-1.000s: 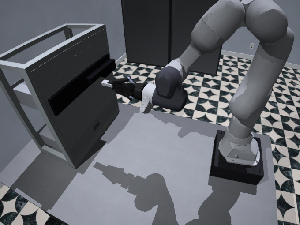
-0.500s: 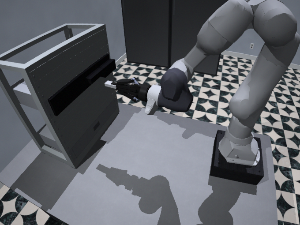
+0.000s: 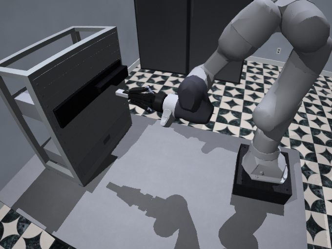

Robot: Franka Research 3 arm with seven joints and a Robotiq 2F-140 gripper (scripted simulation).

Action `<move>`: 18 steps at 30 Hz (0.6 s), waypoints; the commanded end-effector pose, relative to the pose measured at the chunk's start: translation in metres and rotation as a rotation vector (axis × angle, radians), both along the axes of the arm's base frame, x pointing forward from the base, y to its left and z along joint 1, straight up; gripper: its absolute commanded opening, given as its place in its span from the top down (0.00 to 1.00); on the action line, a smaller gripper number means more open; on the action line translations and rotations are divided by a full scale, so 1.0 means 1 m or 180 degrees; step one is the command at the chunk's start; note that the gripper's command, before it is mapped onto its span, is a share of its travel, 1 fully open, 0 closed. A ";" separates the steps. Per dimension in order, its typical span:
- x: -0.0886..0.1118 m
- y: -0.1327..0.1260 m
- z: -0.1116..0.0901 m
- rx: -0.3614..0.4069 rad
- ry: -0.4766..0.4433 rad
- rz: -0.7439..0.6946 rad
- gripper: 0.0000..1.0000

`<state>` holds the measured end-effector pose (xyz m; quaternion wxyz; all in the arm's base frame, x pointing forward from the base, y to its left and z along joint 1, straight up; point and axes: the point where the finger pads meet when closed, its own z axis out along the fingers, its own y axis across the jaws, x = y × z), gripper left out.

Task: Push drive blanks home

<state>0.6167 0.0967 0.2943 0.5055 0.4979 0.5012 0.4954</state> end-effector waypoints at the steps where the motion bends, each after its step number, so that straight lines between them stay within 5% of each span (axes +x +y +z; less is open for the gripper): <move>1: 0.000 -0.001 0.001 0.0042 -0.0013 0.0194 1.00; 18: -0.001 0.009 0.009 0.0036 -0.0055 0.0245 1.00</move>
